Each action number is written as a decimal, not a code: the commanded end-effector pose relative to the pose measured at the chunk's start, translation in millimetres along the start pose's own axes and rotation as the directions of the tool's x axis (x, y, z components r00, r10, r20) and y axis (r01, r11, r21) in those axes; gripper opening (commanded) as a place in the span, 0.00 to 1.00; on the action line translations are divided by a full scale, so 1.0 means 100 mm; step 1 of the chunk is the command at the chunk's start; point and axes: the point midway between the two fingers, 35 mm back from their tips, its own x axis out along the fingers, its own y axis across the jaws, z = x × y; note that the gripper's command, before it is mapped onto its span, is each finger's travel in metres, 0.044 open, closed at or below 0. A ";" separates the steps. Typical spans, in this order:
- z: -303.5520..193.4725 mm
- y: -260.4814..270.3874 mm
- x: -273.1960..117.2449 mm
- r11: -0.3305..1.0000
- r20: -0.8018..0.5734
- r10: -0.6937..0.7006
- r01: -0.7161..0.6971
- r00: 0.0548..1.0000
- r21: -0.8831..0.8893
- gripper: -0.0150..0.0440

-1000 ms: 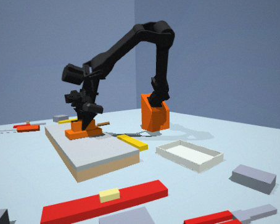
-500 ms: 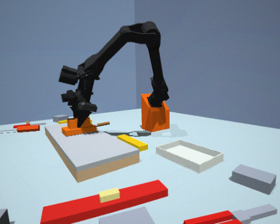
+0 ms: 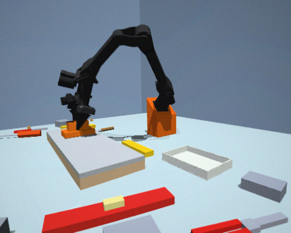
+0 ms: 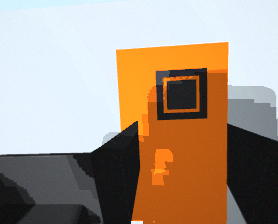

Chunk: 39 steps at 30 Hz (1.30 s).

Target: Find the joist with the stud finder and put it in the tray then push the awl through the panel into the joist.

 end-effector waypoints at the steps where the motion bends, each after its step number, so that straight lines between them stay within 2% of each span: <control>1: 0.01 -0.19 0.00 1.000 0.001 -0.003 0.003 1.000 -0.003 0.25; 24: 0.02 -1.02 -0.02 1.000 0.002 -0.008 0.008 1.000 -0.006 0.25; 39: 0.02 -0.99 -0.05 1.000 0.004 -0.004 0.004 1.000 0.001 0.25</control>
